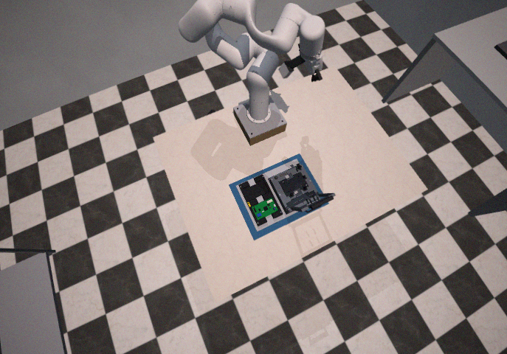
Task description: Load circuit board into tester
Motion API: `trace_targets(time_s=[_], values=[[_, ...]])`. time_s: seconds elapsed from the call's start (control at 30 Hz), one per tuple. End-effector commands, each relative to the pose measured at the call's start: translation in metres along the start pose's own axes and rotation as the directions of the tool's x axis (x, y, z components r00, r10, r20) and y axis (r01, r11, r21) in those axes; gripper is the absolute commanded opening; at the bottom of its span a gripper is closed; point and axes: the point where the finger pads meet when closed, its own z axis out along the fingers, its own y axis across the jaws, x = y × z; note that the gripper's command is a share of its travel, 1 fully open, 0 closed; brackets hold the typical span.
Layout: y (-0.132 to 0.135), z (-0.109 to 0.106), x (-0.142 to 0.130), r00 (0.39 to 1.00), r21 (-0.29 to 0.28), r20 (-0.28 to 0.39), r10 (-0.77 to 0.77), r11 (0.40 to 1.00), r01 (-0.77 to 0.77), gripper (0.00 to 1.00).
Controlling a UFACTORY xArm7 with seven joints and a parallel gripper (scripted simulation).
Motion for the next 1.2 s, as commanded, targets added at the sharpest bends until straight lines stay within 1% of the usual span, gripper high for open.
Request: trace_targets(time_s=[0.0,0.13,0.2,0.57,0.6,0.9,0.97,1.17], values=[[-0.001,-0.002,-0.001,1.000,0.002,0.002,0.007,1.000,-0.007,1.00],[-0.001,-0.002,-0.001,1.000,0.002,0.002,0.007,1.000,-0.007,1.00],[-0.016,-0.022,0.000,0.990,0.018,0.022,0.137,0.990,-0.138,1.00],[-0.016,-0.022,0.000,0.990,0.018,0.022,0.137,0.990,-0.138,1.00],[-0.025,-0.033,0.001,0.978,0.024,0.034,0.208,0.978,-0.208,1.00],[-0.025,-0.033,0.001,0.978,0.024,0.034,0.208,0.978,-0.208,1.00],[-0.045,-0.053,0.006,0.933,0.033,0.061,0.356,0.933,-0.358,1.00],[-0.045,-0.053,0.006,0.933,0.033,0.061,0.356,0.933,-0.358,1.00]])
